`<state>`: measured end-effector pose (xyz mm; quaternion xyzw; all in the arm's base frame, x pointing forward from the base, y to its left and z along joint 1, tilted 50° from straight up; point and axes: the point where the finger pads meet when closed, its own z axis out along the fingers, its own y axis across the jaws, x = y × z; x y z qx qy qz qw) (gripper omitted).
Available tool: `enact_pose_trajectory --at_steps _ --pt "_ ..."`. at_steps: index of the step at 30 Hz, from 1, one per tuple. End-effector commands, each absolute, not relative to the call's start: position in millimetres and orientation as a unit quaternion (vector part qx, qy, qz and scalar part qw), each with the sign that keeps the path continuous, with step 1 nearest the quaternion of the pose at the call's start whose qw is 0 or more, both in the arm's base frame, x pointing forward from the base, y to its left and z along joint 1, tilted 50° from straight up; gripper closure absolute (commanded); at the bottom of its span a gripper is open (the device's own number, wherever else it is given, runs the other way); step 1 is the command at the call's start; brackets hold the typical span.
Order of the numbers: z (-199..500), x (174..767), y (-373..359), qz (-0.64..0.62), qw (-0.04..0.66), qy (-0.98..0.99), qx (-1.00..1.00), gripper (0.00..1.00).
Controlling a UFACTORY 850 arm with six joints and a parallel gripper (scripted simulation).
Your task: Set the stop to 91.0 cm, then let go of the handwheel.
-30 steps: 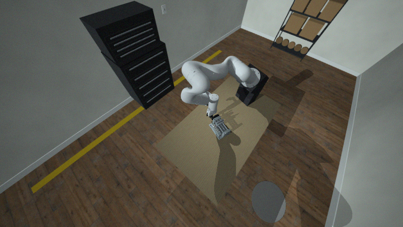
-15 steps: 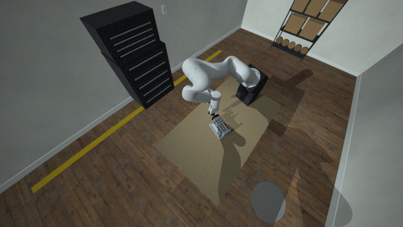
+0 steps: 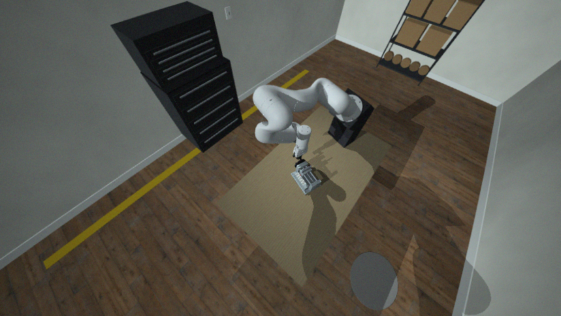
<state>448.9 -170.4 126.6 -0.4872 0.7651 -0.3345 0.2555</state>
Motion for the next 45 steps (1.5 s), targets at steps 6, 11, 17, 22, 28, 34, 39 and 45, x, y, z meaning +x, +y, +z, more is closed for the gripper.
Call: enact_pose_trajectory --at_steps 6,11,17,22,28,34,39,45 --pt "112.6 447.7 -168.9 -0.335 0.256 0.765 -0.487 0.94" --pt "108.6 448.6 -169.0 -0.335 0.256 0.765 -0.487 0.94" --pt "101.3 451.2 -169.6 -0.335 0.256 0.765 -0.487 0.94" --pt "95.8 454.4 -170.6 -0.335 0.256 0.765 -0.487 0.94" --pt "91.9 457.9 -171.8 -0.335 0.256 0.765 -0.487 0.94" --pt "87.0 464.2 -174.2 -0.335 0.256 0.765 -0.487 0.94" --pt "84.4 469.8 -176.4 -0.335 0.256 0.765 -0.487 0.94" --pt "83.3 474.1 -178.2 -0.335 0.256 0.765 -0.487 0.94"
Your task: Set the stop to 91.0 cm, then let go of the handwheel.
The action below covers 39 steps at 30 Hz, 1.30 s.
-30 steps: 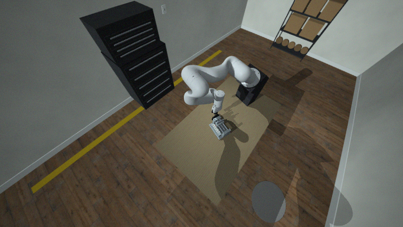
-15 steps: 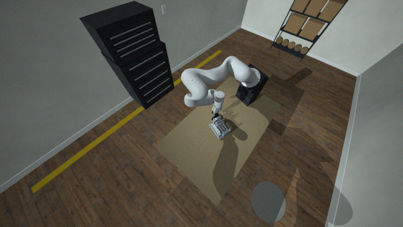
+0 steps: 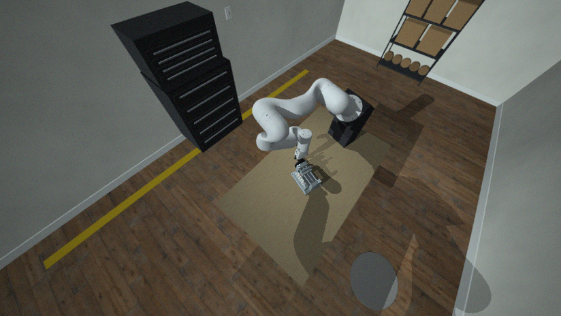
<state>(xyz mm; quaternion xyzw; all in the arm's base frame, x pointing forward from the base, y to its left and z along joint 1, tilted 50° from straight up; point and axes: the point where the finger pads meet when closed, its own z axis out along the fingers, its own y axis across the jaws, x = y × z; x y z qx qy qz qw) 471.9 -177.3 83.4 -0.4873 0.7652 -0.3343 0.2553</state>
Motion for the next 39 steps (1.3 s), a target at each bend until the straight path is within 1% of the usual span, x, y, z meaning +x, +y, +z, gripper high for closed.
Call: enact_pose_trajectory --at_steps 1,39 --pt "83.1 475.1 -178.6 -0.335 0.256 0.765 -0.487 0.94" --pt "88.3 496.4 -188.1 -0.335 0.256 0.765 -0.487 0.94"
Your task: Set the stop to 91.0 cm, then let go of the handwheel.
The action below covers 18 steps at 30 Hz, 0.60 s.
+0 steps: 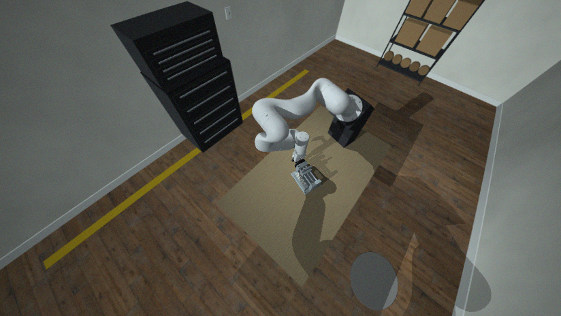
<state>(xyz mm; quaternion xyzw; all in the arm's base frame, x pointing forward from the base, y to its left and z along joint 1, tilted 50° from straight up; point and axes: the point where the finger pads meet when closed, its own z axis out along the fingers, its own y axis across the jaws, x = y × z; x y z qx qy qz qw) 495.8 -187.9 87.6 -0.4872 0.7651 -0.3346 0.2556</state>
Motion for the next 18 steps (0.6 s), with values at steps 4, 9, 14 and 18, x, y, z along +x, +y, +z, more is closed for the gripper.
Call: enact_pose_trajectory --at_steps 4,9,14,18 --pt "88.8 497.1 -188.5 -0.335 0.256 0.765 -0.487 0.94" --pt "89.3 497.7 -188.8 -0.335 0.256 0.765 -0.487 0.94" --pt "89.5 498.0 -188.9 -0.335 0.256 0.765 -0.487 0.94" --pt "89.6 498.2 -189.0 -0.335 0.256 0.765 -0.487 0.94"
